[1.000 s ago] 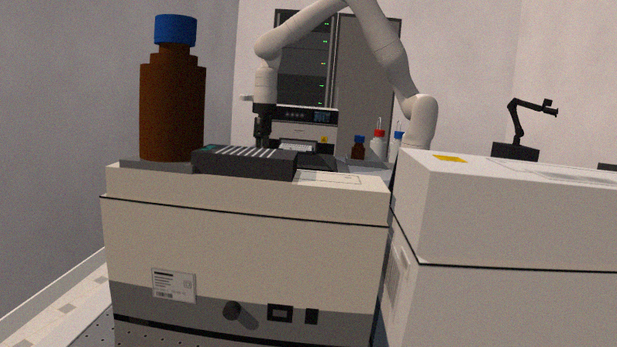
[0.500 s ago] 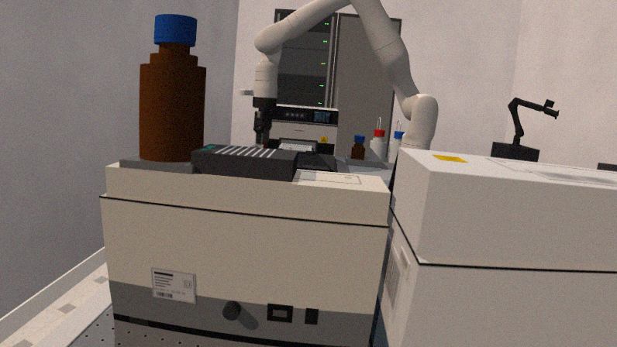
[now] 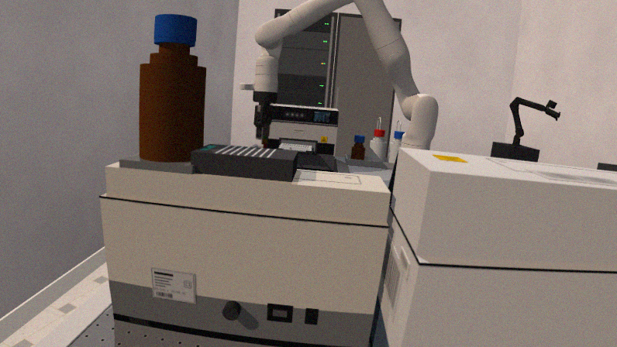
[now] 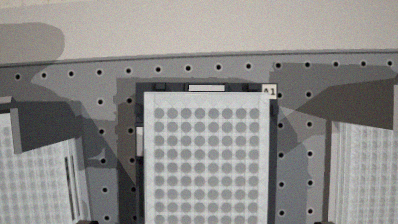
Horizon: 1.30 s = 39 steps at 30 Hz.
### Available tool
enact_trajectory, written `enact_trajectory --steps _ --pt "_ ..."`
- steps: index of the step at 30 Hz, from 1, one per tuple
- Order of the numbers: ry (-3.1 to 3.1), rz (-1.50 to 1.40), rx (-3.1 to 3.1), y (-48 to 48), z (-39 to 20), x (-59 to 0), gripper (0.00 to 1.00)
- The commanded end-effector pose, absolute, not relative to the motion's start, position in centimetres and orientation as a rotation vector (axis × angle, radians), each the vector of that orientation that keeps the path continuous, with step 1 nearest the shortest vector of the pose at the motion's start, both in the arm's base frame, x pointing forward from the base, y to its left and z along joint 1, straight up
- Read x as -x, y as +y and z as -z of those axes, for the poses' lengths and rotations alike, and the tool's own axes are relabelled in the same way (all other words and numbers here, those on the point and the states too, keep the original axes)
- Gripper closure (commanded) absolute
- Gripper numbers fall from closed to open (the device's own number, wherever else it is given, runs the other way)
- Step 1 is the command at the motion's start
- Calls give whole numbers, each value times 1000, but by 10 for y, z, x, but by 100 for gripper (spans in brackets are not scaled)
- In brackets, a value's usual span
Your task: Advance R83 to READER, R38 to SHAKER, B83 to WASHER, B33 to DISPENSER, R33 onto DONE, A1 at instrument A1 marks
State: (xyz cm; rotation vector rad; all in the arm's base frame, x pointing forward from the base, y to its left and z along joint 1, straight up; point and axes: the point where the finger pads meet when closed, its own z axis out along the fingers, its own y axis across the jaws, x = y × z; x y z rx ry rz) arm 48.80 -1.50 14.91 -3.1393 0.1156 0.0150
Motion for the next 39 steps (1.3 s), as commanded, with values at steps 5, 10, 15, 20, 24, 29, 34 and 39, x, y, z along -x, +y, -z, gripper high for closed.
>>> enact_trajectory --steps 5,10,15,20,24,29,34,39 --pt "125 -8 3142 -15 -162 -489 0" --pt "125 -8 3142 -15 -169 -489 0" --pt "125 -8 3142 -15 -173 -489 0" --pt "125 -8 3143 -16 -179 -489 0" --pt "125 -8 3142 -15 -185 -489 0" --pt "117 -8 3139 -15 -182 -489 0" --pt "117 -8 3139 -15 -182 -489 0" --pt "117 -8 3139 -15 -182 -489 0"
